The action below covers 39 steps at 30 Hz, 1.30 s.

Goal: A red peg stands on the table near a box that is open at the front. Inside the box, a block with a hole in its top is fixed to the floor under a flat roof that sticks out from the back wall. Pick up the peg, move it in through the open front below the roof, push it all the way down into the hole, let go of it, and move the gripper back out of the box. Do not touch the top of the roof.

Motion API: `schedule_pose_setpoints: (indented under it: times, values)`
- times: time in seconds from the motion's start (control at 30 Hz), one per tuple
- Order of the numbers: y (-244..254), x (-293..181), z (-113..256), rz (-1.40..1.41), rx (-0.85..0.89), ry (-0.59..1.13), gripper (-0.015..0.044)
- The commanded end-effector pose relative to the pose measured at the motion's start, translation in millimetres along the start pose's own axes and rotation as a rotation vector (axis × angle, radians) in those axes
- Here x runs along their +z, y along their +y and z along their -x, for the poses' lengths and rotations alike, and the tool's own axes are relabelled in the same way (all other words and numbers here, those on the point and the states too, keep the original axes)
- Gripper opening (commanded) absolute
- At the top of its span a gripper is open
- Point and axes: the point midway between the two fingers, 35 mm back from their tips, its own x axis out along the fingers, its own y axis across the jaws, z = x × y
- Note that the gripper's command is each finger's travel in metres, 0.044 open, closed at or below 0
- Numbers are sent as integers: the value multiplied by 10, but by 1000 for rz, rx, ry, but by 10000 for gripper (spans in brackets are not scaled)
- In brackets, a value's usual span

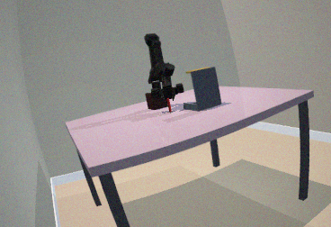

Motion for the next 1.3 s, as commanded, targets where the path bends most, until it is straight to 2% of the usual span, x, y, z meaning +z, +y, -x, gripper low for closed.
schedule_pose_setpoints:
  times: [0.0,0.43,0.67,0.87,1.27]
  values:
    - [24,79,-34,-4,7,-2,220]
    - [52,214,-86,-3,7,-3,220]
    - [37,192,-81,2,2,-5,36]
    - [37,192,-81,2,2,-5,0]
    - [29,152,-65,1,2,-4,0]
